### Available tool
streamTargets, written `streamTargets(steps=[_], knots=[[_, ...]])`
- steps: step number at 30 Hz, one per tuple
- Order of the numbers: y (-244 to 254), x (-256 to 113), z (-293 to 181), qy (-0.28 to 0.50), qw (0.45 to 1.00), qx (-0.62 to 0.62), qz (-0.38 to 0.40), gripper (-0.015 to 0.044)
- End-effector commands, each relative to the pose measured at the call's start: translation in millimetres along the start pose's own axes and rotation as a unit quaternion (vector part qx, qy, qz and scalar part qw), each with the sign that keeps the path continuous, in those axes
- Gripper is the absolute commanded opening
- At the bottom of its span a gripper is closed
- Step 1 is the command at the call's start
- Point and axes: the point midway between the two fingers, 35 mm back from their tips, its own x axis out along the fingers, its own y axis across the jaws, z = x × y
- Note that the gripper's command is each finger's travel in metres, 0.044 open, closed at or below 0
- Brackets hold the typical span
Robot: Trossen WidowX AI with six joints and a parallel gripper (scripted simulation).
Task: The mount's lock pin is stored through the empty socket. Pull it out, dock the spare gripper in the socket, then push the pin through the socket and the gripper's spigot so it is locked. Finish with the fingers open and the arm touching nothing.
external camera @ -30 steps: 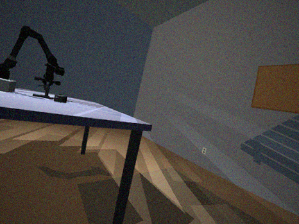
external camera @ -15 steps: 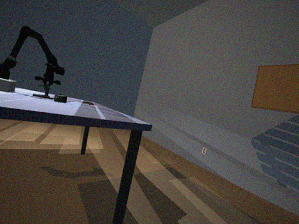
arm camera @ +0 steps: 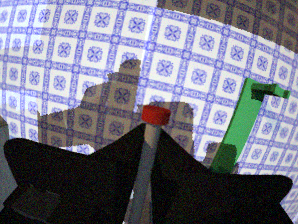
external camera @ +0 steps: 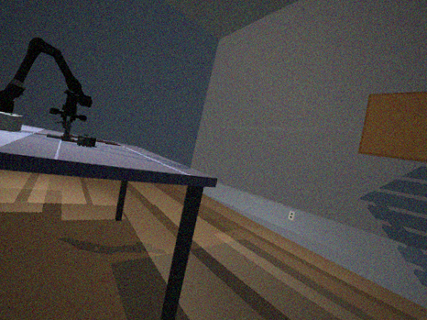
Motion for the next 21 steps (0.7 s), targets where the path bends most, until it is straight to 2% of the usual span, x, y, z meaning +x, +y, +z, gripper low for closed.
streamTargets(steps=[1,21], knots=[[-1,1,3,0.002,1.000,0.001,-0.001,0.0000],[-1,3,22,0.003,1.000,0.003,0.001,0.0000]])
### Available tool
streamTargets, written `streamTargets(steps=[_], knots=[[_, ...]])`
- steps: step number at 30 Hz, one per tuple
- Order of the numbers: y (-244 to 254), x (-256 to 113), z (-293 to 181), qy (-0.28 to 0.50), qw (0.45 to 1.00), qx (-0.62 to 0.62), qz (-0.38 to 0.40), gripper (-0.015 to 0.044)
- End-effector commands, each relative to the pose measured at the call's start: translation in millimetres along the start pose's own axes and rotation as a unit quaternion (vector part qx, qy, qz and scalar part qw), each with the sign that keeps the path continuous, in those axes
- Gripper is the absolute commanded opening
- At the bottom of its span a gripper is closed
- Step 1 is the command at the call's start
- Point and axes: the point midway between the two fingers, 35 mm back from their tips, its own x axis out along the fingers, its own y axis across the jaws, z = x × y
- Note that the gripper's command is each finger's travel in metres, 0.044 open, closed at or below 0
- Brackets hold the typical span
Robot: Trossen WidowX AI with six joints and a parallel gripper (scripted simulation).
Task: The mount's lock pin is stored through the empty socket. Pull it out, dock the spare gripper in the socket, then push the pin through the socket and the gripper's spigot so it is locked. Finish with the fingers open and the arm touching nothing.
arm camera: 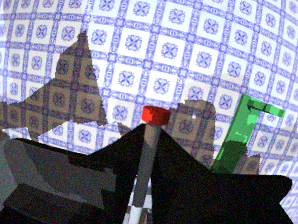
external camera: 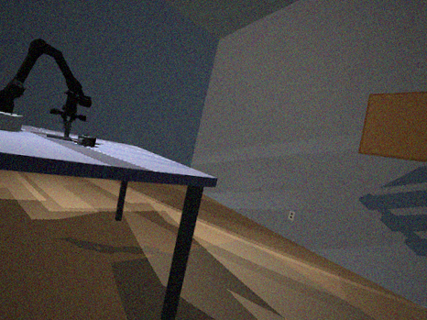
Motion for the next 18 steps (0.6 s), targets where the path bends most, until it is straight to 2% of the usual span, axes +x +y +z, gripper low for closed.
streamTargets(steps=[1,18], knots=[[-1,0,3,0.003,1.000,0.001,-0.001,0.0000],[-1,-2,19,0.004,1.000,0.002,0.002,0.0000]])
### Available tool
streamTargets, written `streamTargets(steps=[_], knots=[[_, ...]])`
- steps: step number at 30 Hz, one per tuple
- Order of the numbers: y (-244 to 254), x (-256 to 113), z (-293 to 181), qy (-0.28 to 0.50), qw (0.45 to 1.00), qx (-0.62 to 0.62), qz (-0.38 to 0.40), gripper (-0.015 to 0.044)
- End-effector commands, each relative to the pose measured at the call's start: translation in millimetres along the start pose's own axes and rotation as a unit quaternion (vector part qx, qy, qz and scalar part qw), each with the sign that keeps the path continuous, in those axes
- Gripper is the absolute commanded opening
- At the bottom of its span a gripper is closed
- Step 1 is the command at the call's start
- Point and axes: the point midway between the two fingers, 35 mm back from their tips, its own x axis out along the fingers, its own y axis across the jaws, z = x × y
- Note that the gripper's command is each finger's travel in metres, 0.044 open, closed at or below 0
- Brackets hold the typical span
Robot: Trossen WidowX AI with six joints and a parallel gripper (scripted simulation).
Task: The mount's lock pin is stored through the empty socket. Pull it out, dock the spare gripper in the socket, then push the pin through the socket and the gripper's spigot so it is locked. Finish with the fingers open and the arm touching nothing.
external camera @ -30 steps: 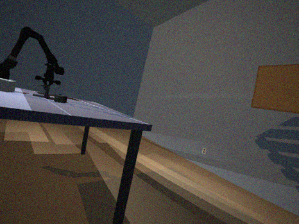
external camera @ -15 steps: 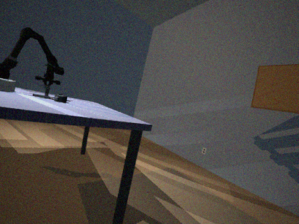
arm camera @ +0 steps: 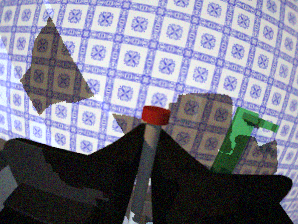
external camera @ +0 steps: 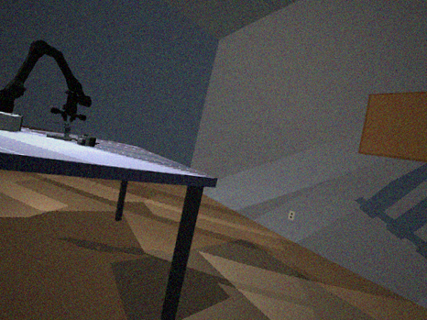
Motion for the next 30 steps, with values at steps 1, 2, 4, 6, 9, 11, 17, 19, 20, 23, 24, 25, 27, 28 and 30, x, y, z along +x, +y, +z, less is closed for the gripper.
streamTargets(steps=[1,2,4,6,9,11,17,19,20,23,24,25,27,28,30], knots=[[-1,-1,3,0.002,1.000,0.001,-0.001,0.0000],[-1,-1,4,0.003,1.000,0.002,-0.001,0.0000],[-1,-1,6,0.003,1.000,0.002,0.000,0.0000],[-1,-1,8,0.003,1.000,0.002,0.000,0.0000],[-1,-2,11,0.003,1.000,0.002,0.001,0.0000],[-1,-2,13,0.003,1.000,0.002,0.001,0.0000],[0,-10,13,0.002,1.000,0.001,0.002,0.0000],[1,-14,14,0.002,1.000,0.000,0.004,0.0000],[1,-16,14,0.002,1.000,0.000,0.005,0.0000],[2,-22,14,0.003,1.000,-0.001,0.007,0.0000],[2,-24,15,0.003,1.000,-0.001,0.007,0.0000],[2,-26,15,0.003,1.000,-0.001,0.007,0.0000],[3,-29,15,0.004,1.000,-0.001,0.008,0.0000],[3,-24,14,0.004,1.000,-0.002,0.009,0.0013],[3,-24,14,0.004,1.000,-0.002,0.009,0.0000]])
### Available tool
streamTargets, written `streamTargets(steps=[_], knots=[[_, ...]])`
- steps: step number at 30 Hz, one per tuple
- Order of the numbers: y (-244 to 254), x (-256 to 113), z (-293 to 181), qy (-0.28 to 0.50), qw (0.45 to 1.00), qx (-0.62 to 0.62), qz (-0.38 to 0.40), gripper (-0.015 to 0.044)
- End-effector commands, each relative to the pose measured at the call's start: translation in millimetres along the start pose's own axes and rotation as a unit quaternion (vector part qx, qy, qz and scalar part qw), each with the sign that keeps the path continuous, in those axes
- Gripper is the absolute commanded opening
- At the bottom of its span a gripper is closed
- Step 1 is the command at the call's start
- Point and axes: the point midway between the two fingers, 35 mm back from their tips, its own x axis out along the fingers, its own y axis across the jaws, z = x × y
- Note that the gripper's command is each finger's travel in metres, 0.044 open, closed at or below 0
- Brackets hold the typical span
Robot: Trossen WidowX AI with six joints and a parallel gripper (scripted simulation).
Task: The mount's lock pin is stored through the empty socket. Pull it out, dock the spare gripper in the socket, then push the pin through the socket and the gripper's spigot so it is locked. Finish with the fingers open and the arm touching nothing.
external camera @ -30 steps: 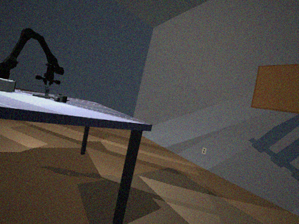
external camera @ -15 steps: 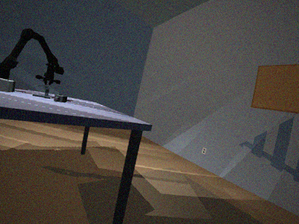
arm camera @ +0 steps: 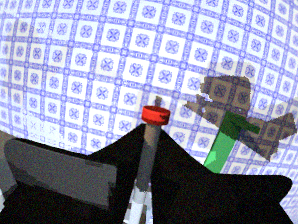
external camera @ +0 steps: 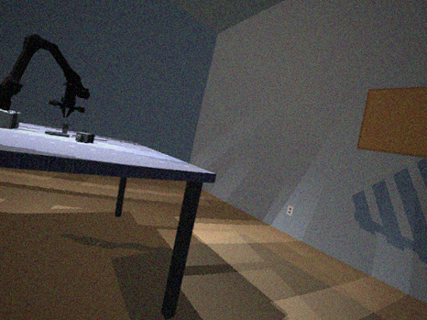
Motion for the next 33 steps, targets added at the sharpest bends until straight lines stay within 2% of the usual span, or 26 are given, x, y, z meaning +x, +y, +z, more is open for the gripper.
streamTargets(steps=[1,33], knots=[[1,2,-1,0.001,1.000,0.000,0.002,0.0000],[-84,-7,33,-0.001,0.999,0.036,-0.007,0.0000]])
